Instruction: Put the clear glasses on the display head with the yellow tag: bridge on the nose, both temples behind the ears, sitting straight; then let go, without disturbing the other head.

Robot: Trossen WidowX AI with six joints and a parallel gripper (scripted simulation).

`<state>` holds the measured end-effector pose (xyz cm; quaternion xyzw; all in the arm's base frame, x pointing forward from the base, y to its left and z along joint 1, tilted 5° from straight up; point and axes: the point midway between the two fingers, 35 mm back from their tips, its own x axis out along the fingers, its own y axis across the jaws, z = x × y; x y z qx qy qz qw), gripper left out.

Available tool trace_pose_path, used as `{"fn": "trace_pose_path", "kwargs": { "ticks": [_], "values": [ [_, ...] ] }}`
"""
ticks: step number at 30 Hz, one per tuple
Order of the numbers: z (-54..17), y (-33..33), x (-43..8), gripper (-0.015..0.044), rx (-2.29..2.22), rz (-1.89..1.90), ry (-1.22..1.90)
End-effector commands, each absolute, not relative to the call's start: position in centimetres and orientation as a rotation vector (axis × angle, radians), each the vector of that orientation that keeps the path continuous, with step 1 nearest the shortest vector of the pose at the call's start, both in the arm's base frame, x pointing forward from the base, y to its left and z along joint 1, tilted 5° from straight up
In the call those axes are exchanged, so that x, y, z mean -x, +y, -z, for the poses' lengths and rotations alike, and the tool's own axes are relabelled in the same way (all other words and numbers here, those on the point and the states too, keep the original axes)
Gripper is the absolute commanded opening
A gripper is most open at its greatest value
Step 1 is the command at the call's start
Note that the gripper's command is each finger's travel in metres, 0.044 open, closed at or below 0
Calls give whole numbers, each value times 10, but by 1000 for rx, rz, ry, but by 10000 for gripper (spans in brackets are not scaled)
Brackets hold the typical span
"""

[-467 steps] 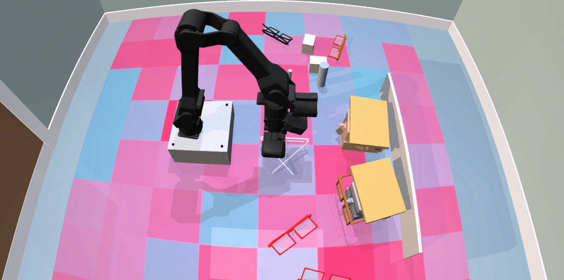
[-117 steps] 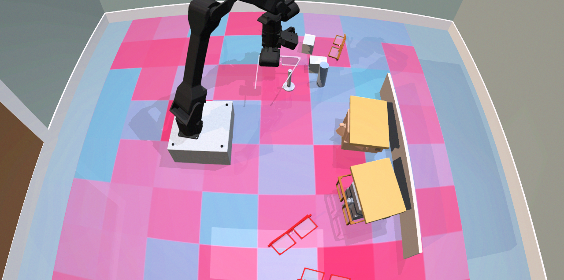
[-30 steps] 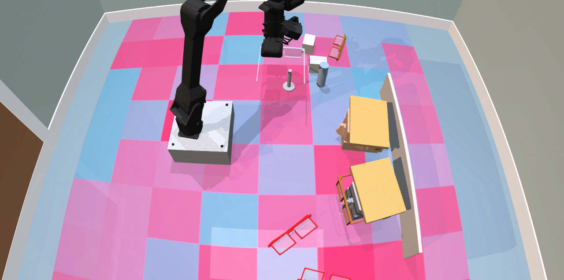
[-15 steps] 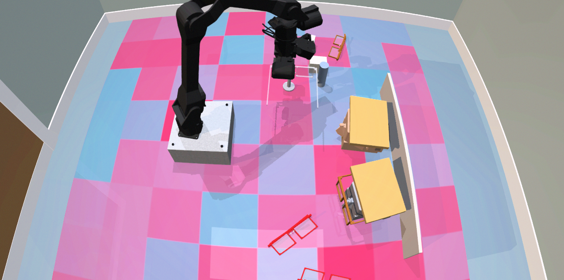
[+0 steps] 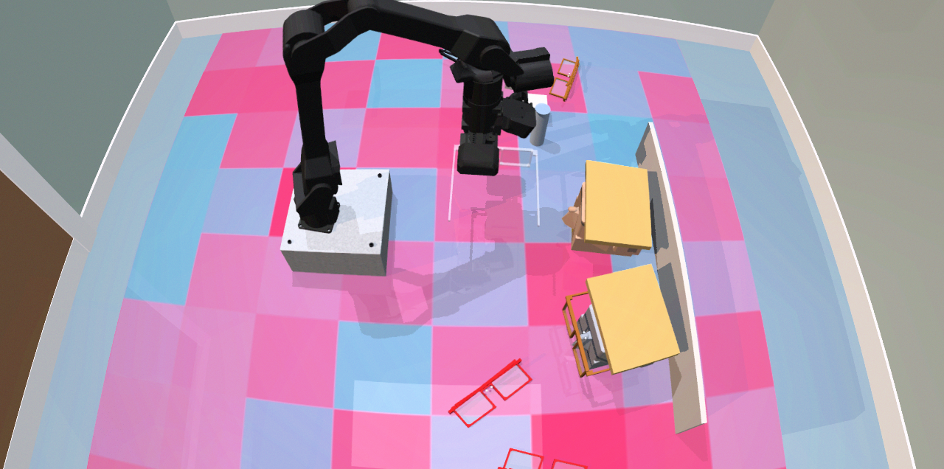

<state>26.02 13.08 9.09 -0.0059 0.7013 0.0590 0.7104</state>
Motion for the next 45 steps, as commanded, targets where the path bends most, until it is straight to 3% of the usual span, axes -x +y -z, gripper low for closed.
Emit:
{"fn": "trace_pose_path", "kwargs": {
  "ticks": [1, 17, 45],
  "values": [
    [-89, 110, -260, 0, 12, -137, 1555],
    [-78, 35, -246, 0, 12, -137, 1557],
    [-52, 37, -250, 0, 12, -137, 1557]
  ]
}}
